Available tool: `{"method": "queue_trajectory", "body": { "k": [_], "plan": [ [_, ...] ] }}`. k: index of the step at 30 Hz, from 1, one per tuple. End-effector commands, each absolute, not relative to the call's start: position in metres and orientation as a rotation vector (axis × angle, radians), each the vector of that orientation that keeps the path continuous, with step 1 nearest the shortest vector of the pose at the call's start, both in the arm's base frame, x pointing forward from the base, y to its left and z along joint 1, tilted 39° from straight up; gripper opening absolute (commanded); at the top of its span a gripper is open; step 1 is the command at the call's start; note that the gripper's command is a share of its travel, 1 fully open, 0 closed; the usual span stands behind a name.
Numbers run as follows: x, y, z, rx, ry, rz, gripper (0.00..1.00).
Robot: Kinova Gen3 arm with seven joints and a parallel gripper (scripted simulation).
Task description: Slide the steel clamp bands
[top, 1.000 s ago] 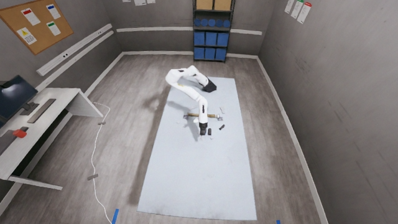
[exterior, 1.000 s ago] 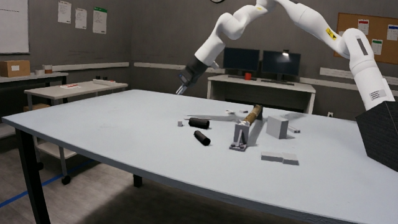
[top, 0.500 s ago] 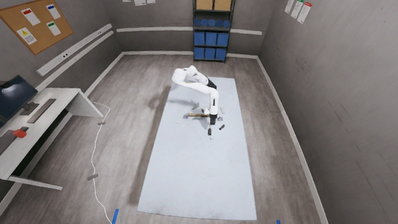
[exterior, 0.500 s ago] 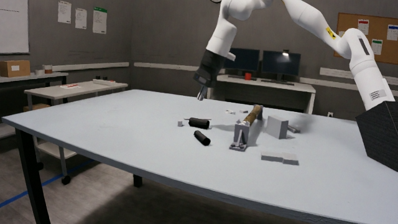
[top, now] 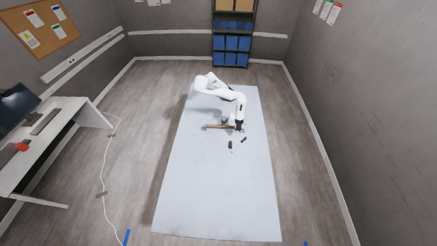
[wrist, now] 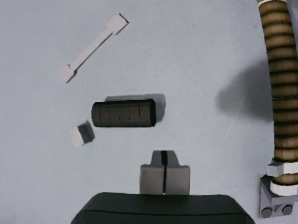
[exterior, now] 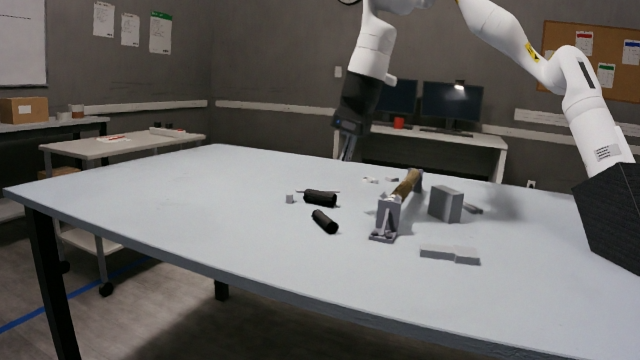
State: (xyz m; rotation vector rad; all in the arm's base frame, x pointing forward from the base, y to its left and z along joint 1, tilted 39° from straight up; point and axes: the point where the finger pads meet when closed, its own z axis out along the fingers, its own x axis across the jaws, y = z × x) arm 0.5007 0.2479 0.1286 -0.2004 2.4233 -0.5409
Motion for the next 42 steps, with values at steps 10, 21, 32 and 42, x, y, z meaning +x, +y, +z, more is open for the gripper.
{"method": "queue_trajectory", "body": {
  "k": [10, 21, 32, 42],
  "plan": [
    [0.476, 0.251, 0.12, -0.213, 2.463, -0.573, 0.0],
    [0.454, 0.251, 0.112, -0.222, 2.5, -0.608, 0.0],
    [0.44, 0.252, 0.109, -0.227, 2.521, -0.628, 0.0],
    [0.429, 0.251, 0.105, -0.233, 2.54, -0.647, 0.0]
  ]
}}
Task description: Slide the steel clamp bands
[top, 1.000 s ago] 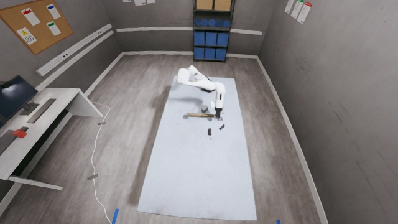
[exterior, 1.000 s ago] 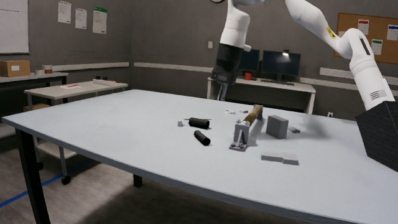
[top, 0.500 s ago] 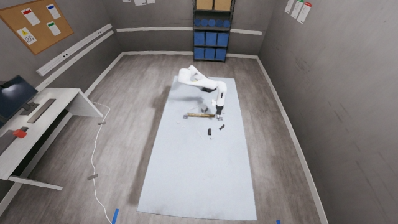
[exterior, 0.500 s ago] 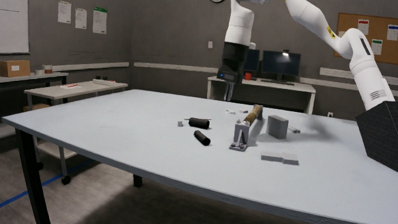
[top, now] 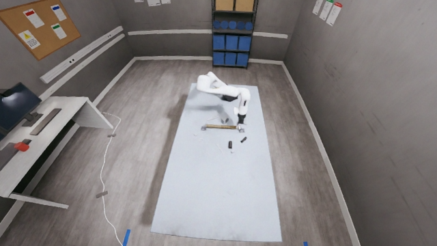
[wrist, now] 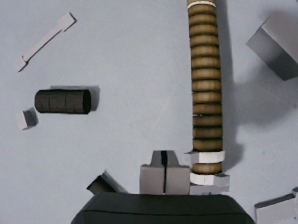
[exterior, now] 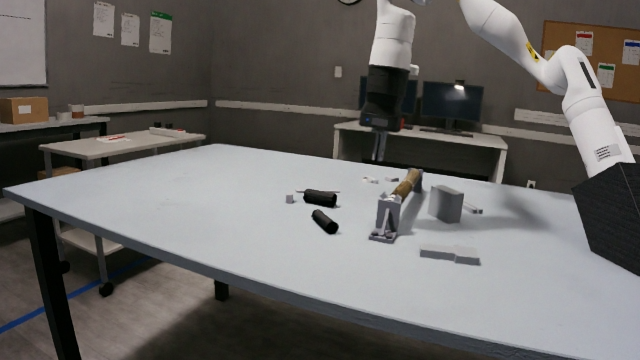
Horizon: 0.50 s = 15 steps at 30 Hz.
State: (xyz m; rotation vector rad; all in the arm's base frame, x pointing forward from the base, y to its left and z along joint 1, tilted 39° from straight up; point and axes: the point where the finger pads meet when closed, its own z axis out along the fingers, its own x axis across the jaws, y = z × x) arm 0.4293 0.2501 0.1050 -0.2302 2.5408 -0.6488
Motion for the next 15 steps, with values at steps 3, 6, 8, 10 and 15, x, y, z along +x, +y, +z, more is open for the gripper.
{"method": "queue_trajectory", "body": {
  "k": [3, 6, 8, 10, 15],
  "plan": [
    [0.419, 0.251, 0.103, -0.238, 2.556, -0.663, 0.0],
    [0.419, 0.251, 0.103, -0.238, 2.556, -0.663, 0.0],
    [0.419, 0.251, 0.103, -0.238, 2.556, -0.663, 0.0],
    [0.41, 0.251, 0.101, -0.243, 2.569, -0.677, 0.0],
    [0.406, 0.251, 0.1, -0.245, 2.575, -0.683, 0.0]
  ]
}}
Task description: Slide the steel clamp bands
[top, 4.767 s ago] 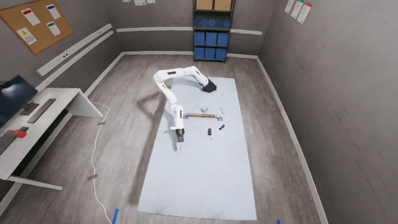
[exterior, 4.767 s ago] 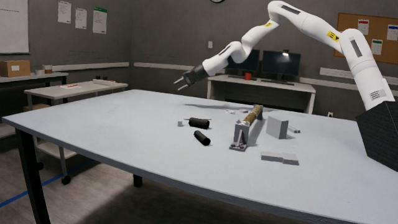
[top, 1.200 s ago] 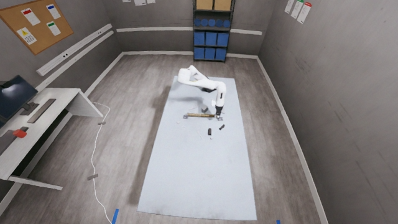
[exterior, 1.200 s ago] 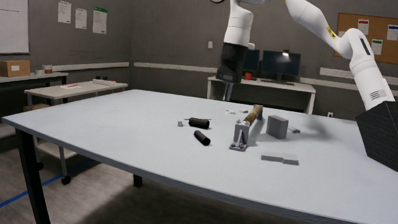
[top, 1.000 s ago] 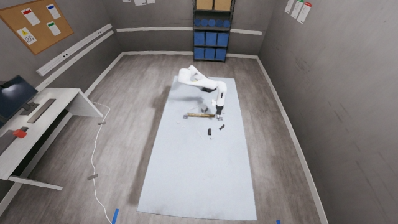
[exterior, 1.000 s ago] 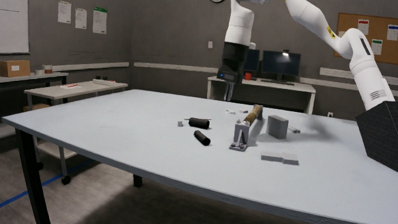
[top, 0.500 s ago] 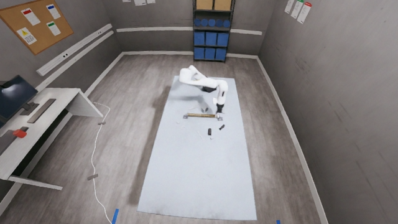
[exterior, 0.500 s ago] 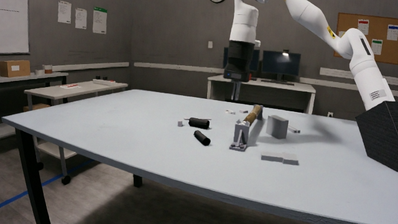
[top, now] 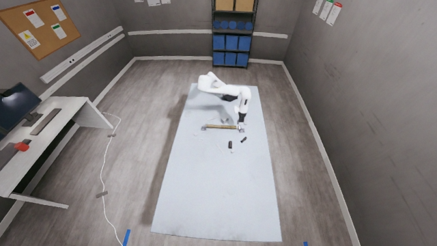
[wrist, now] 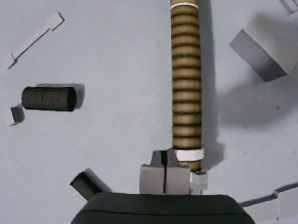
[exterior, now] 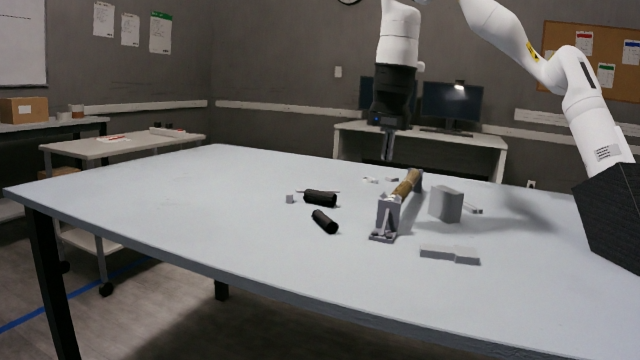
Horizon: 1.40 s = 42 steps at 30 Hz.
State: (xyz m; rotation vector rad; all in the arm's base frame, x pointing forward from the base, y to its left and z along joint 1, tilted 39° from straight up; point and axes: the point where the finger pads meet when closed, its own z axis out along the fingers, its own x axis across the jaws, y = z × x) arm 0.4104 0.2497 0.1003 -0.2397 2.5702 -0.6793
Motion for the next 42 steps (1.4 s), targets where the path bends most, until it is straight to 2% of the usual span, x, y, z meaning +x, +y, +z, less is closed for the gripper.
{"method": "queue_trajectory", "body": {
  "k": [1, 26, 42],
  "plan": [
    [0.406, 0.251, 0.1, -0.245, 2.575, -0.683, 0.0],
    [0.388, 0.25, 0.096, -0.255, 2.603, -0.714, 0.0],
    [0.393, 0.245, 0.086, -0.256, 2.604, -0.715, 0.0]
  ]
}}
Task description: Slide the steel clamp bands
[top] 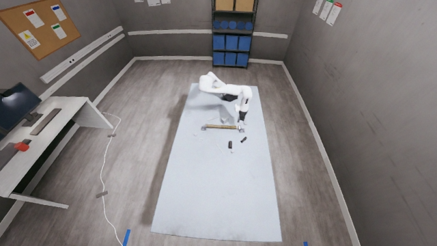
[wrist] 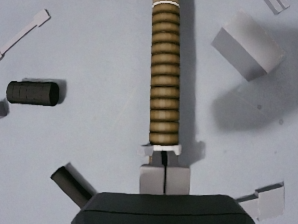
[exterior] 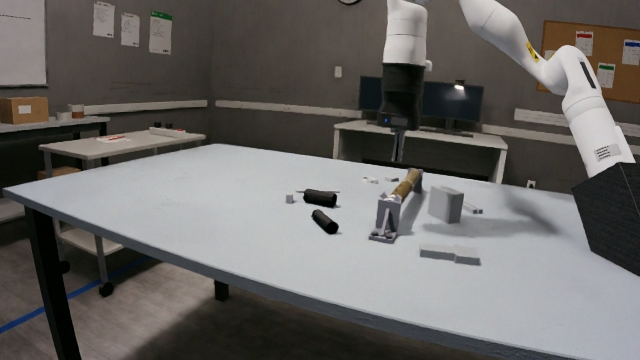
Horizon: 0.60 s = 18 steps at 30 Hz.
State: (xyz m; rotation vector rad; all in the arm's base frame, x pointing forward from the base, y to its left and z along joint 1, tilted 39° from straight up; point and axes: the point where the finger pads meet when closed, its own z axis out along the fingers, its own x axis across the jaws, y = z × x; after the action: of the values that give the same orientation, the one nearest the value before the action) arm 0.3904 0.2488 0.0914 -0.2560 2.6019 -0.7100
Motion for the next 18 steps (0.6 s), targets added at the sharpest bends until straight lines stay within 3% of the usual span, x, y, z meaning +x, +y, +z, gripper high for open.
{"method": "queue_trajectory", "body": {
  "k": [1, 18],
  "plan": [
    [0.395, 0.243, 0.082, -0.256, 2.604, -0.715, 0.0],
    [0.409, 0.228, 0.057, -0.256, 2.604, -0.715, 0.0]
  ]
}}
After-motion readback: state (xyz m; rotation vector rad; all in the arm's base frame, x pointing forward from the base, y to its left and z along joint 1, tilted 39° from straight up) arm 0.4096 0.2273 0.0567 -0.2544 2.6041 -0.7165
